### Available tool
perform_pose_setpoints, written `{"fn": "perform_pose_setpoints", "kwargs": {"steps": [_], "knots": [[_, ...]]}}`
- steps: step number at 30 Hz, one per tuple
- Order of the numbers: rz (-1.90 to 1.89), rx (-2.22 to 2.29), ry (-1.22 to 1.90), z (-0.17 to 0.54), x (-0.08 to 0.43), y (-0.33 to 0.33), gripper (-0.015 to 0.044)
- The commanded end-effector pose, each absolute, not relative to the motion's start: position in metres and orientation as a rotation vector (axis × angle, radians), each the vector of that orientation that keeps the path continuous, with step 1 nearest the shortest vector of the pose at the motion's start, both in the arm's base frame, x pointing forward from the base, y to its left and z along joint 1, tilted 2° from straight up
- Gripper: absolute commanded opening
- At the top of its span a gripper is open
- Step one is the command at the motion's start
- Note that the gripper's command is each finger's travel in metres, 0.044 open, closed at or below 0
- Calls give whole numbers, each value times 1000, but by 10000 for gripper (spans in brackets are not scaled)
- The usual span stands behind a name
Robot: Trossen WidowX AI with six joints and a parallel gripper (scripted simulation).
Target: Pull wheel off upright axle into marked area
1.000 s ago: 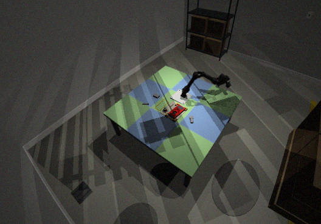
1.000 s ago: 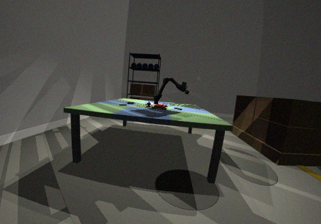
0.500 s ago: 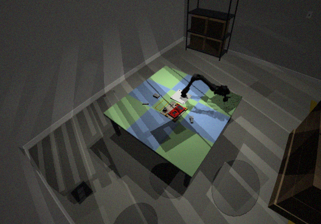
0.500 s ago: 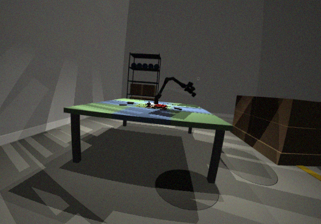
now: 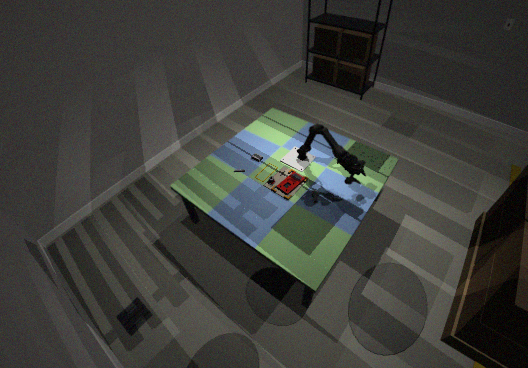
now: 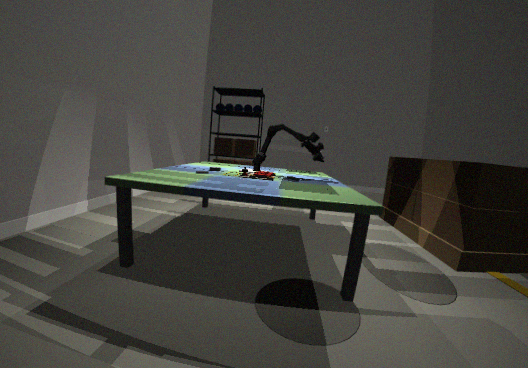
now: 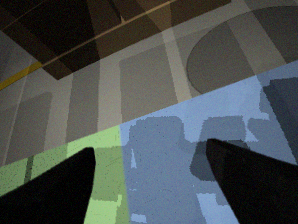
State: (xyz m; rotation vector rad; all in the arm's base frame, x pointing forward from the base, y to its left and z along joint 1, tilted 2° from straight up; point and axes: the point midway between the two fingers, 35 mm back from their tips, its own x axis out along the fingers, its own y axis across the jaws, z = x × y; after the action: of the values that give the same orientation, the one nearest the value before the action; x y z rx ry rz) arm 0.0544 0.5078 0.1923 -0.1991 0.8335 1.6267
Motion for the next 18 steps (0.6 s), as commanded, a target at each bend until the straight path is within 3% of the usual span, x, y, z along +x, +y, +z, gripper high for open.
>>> {"fn": "perform_pose_setpoints", "kwargs": {"steps": [1,8,18], "knots": [[1487,-220,841,190,115,486,300],[1269,-229,905,179,195,443,300],[869,-207,1064,161,312,331,300]]}}
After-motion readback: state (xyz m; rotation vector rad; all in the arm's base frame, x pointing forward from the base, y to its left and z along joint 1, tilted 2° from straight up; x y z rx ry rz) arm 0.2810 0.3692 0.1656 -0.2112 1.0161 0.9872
